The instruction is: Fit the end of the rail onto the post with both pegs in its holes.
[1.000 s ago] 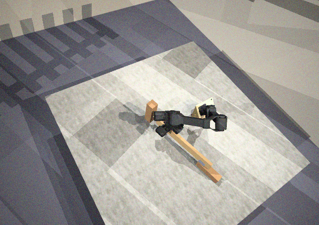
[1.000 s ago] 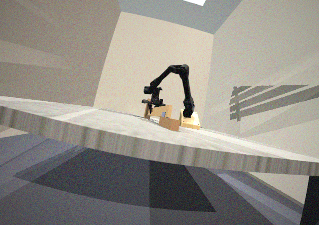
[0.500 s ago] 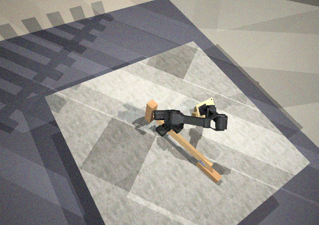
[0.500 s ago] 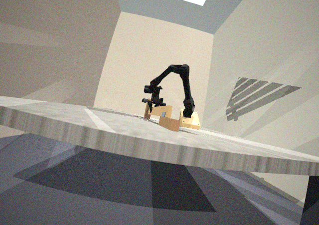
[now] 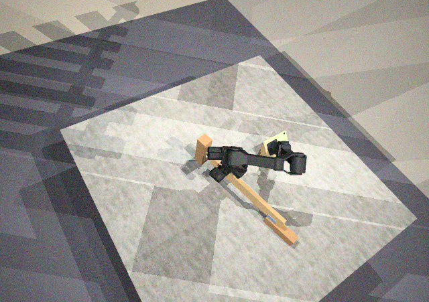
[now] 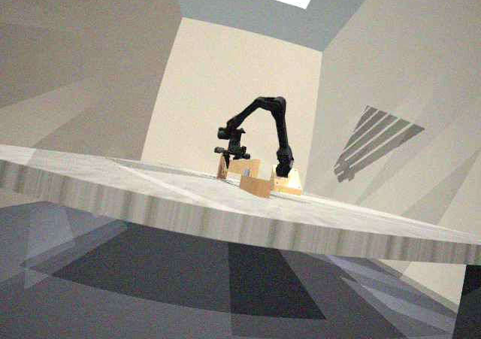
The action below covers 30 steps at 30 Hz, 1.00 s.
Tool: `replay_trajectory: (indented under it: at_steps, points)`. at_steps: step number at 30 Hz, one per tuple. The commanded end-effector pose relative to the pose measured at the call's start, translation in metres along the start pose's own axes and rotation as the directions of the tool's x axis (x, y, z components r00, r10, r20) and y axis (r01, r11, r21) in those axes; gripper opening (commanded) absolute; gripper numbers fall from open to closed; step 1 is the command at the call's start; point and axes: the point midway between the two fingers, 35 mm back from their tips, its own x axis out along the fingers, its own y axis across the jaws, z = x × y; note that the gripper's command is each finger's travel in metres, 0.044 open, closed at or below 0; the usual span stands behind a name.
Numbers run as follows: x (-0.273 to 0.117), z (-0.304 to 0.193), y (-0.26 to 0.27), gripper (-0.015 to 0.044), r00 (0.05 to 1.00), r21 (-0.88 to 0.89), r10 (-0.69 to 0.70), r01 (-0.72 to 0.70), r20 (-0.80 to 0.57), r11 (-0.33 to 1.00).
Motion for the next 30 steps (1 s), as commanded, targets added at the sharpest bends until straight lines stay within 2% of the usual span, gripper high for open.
replay_trajectory:
  at_steps: [1,30]
  points:
    - [-0.004,0.0,-0.0015,0.0,1.0,0.0,-0.011,0.011,0.004,1.0]
    - [-0.0013,0.0,-0.0001,0.0,1.0,0.0,-0.011,0.011,0.004,1.0]
